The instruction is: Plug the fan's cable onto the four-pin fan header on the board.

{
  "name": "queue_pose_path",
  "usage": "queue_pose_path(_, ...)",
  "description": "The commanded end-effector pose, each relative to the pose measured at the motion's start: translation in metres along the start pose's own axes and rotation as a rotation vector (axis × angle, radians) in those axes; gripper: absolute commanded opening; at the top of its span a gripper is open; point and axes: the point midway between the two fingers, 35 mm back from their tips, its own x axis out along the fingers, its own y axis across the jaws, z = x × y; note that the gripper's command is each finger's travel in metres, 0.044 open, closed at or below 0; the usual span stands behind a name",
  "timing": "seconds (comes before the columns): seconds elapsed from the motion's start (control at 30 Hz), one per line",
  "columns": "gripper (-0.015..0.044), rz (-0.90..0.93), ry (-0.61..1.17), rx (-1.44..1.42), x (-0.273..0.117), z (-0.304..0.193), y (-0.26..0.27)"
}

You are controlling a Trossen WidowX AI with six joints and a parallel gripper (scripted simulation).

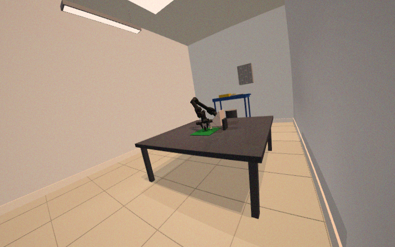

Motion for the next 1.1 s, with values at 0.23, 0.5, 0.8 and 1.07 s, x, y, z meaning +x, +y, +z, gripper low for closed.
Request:
queue_pose_path(0.23, 0.0143, 0.0, 0.0, 0.001, 0.0, 0.0, 0.0)
queue_pose_path(0.5, 0.009, 0.0, 0.0, 0.001, 0.0, 0.0, 0.0)
queue_pose_path(0.8, 0.0, 0.001, 0.0, -0.002, -0.025, 0.002, 0.0)
queue_pose_path(1.07, 0.0, -0.001, 0.002, 0.0, -0.049, 0.001, 0.001)
